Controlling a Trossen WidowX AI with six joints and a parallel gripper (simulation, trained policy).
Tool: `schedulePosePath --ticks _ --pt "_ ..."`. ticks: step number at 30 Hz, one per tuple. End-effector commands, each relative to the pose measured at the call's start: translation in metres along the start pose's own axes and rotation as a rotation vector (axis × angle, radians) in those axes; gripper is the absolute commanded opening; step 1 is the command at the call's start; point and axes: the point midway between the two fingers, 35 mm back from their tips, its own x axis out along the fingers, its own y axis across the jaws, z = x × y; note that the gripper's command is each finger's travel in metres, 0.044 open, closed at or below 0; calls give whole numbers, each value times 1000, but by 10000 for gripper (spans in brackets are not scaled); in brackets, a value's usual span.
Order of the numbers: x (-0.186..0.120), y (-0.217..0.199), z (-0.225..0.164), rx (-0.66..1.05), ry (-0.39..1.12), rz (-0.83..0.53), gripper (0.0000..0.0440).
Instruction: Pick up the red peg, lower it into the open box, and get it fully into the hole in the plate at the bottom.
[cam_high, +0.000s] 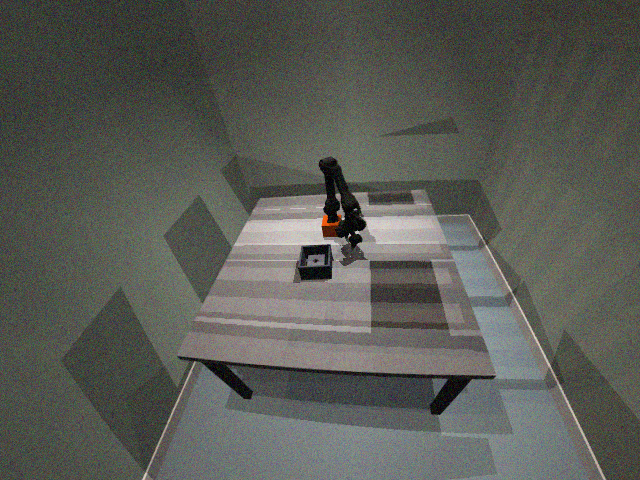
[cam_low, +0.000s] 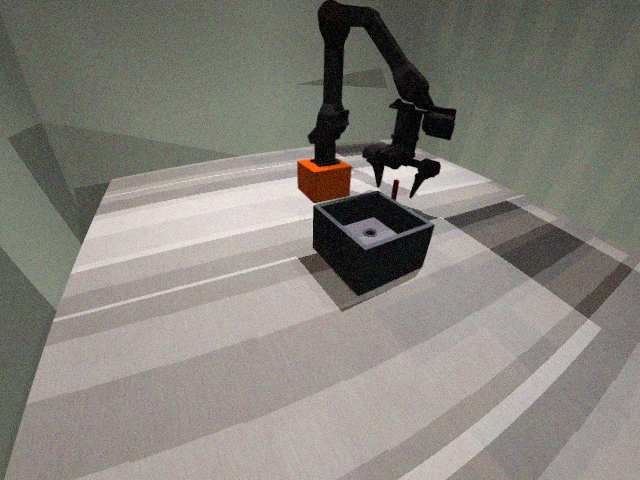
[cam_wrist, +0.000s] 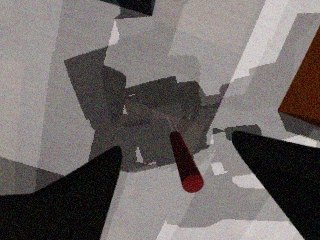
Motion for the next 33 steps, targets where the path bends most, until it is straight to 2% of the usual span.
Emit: schedulePosePath --ticks 1,3,7,20,21,33 --pt "17 -3 -2 -8 -22 11 434" --pt "22 -5 -3 -14 -26 13 418" --pt "30 -9 -6 -14 -25 5 344" --pt "34 -9 -11 -38 42 -41 12" --pt "33 -8 -11 -40 49 -44 0" --pt "7 3 11 -108 -57 26 0"
